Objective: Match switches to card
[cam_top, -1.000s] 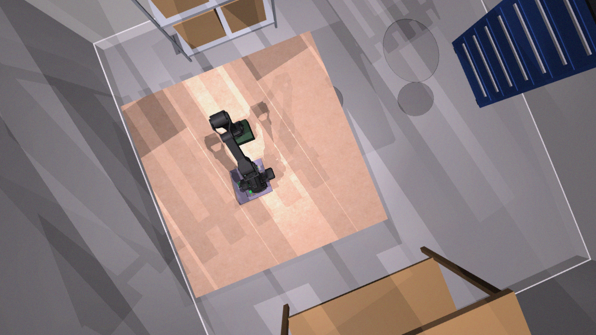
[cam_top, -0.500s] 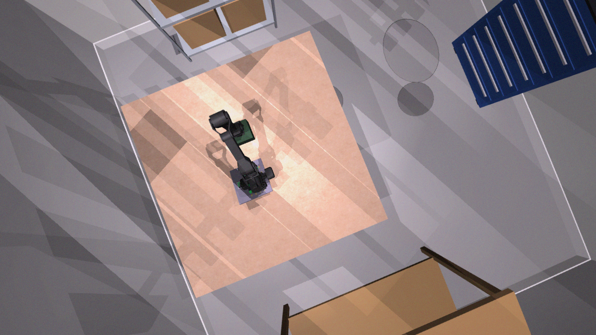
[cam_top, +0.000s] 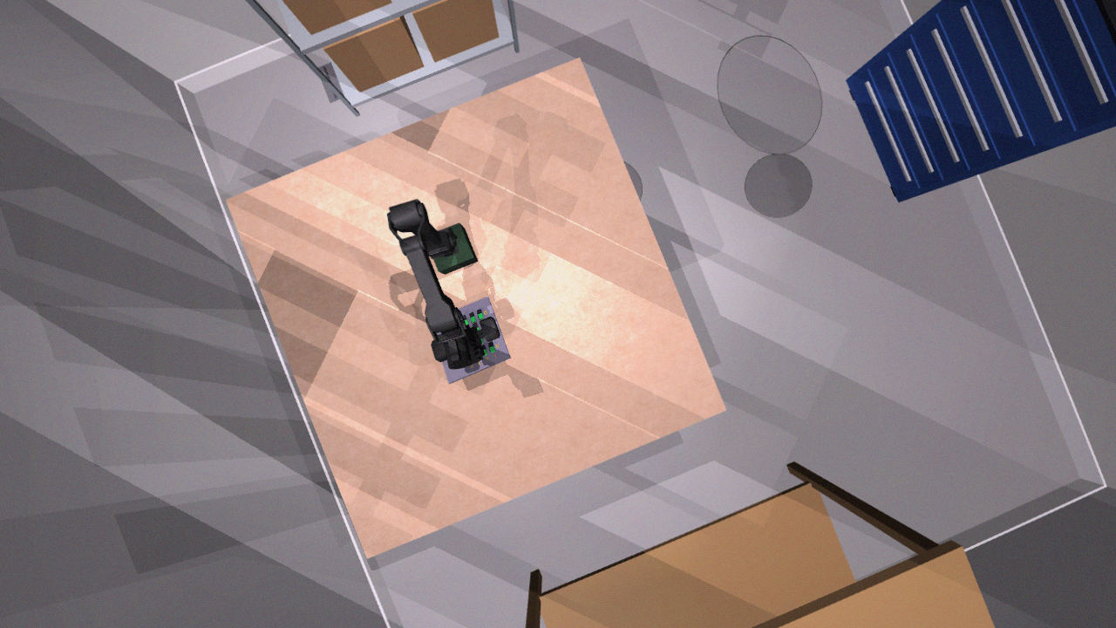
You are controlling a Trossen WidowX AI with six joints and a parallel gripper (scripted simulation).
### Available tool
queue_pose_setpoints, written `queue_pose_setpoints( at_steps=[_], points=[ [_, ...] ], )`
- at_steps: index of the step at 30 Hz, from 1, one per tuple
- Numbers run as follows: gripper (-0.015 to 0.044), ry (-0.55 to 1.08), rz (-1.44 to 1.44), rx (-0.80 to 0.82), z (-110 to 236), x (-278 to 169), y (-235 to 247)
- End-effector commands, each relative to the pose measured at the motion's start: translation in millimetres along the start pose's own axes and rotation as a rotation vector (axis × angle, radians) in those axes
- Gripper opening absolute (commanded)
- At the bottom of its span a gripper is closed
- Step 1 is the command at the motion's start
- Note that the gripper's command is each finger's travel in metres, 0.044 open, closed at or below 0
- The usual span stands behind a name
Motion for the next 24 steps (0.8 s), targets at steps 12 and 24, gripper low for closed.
queue_pose_setpoints(
  at_steps=[12, 24],
  points=[
    [0.0000, 0.023, 0.000, 0.003, -34.5, 6.9, -17.0],
    [0.0000, 0.022, 0.000, 0.003, -53.1, 7.0, -17.0]
  ],
)
Point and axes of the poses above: the point midway between the two fingers, 35 mm back from their tips, its own z axis back along the fingers, its own y axis across the jaws, x = y × z, the point moved 7 cm from there along z, back along the fingers, and after that the axes turned 3 degrees about z, right-handed, at the moved point
